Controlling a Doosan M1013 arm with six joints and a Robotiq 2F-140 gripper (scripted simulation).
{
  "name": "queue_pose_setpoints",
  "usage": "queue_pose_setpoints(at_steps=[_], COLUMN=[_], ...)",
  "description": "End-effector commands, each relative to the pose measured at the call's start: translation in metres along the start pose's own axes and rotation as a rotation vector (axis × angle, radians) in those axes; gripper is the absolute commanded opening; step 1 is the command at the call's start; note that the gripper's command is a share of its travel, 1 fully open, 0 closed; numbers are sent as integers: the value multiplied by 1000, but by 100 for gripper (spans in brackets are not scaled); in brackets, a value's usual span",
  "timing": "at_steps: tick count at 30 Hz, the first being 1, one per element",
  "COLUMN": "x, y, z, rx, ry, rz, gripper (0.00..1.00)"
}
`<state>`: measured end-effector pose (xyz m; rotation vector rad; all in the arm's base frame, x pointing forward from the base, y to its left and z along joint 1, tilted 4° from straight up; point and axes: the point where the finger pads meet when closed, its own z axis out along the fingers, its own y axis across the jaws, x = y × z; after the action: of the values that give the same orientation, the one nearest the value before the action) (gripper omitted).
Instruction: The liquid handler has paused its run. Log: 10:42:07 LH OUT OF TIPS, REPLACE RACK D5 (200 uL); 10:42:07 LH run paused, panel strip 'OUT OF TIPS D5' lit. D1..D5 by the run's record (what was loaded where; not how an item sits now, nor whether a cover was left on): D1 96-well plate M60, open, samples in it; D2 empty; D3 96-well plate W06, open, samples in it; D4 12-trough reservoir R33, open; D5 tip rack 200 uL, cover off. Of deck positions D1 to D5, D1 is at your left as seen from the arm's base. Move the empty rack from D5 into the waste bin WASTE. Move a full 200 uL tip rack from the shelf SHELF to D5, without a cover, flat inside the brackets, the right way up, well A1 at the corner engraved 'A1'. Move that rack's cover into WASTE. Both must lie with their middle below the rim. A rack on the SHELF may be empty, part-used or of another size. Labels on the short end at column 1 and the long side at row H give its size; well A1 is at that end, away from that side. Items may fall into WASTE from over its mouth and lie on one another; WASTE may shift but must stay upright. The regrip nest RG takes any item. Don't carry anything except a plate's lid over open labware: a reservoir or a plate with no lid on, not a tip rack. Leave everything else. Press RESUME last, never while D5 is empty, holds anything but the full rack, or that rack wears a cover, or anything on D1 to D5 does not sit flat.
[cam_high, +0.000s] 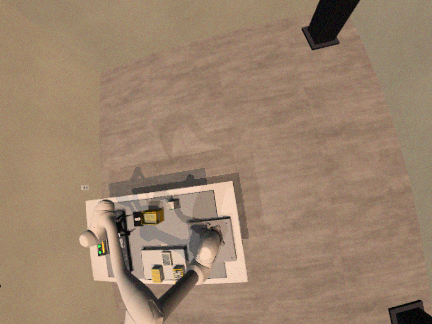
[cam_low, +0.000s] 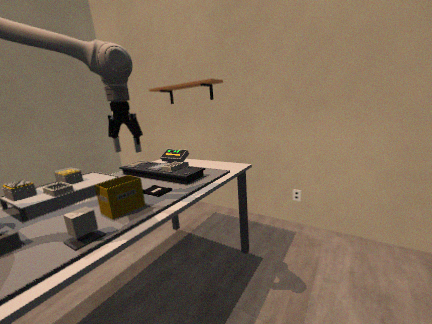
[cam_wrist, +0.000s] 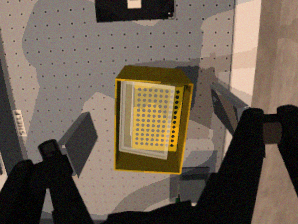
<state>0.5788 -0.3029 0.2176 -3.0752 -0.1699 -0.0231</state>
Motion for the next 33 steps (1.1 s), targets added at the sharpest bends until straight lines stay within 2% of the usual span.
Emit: queue_pose_setpoints(at_steps=[1,13,28,31,33], x=[11,70,70,84,84], y=[2,14,14,17,17], z=[0,-5,-5,-6,-6], rx=[1,1,1,1,1], ry=[-1,0,0,0,0], rz=[-43,-283,-534,-594,-594], gripper=[77,77,77,77,77])
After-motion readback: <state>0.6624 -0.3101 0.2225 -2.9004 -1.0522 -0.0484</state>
